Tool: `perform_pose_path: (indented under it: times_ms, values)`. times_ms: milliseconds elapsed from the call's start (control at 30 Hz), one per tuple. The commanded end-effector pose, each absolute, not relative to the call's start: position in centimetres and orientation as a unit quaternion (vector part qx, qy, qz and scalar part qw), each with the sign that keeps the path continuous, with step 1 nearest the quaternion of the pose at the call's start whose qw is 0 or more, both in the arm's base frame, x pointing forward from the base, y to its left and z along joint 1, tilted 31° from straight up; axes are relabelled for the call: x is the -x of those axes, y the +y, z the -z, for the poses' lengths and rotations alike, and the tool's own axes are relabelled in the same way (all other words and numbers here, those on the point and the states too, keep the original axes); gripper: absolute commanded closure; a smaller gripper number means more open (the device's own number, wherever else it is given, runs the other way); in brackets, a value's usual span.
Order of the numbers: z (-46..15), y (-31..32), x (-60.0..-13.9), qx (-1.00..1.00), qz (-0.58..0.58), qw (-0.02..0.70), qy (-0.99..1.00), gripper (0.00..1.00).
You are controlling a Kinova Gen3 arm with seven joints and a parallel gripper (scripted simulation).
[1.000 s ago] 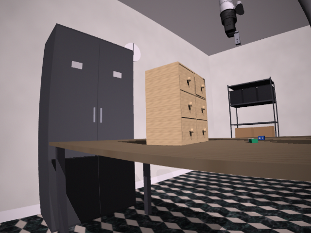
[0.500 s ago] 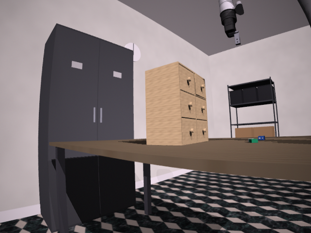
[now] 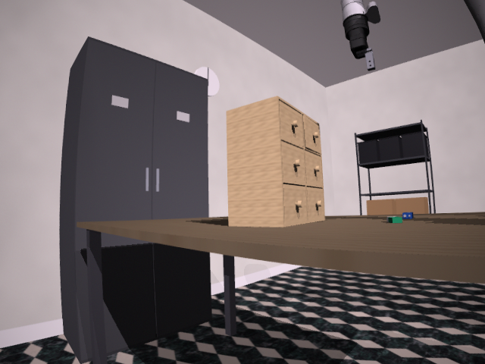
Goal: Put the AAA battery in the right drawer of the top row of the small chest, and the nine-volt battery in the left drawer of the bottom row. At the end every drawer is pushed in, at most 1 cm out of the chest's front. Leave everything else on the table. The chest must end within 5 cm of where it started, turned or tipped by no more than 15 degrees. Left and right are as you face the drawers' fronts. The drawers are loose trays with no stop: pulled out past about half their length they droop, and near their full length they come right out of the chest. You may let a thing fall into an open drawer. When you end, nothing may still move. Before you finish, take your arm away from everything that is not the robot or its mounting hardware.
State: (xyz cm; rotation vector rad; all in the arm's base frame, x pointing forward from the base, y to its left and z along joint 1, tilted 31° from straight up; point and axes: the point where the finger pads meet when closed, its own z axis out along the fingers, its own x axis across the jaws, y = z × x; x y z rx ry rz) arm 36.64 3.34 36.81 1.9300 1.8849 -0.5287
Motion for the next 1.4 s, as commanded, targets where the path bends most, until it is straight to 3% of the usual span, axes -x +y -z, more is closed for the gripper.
perform_pose_path:
  times_ms: [0, 367, 600, 867, 1367]
  values:
    - [-36.9, 3.4, -36.7, -0.688, 0.188, 0.195, 0.673, 1.0]
    - [-34.4, 3.9, -37.8, -0.683, 0.187, 0.196, 0.678, 1.0]
    - [-21.8, 5.2, -41.4, -0.673, 0.184, 0.194, 0.689, 1.0]
    - [-10.4, 3.9, -41.9, -0.685, 0.187, 0.195, 0.676, 1.0]
    - [-8.9, 3.5, -41.7, -0.688, 0.188, 0.196, 0.673, 1.0]
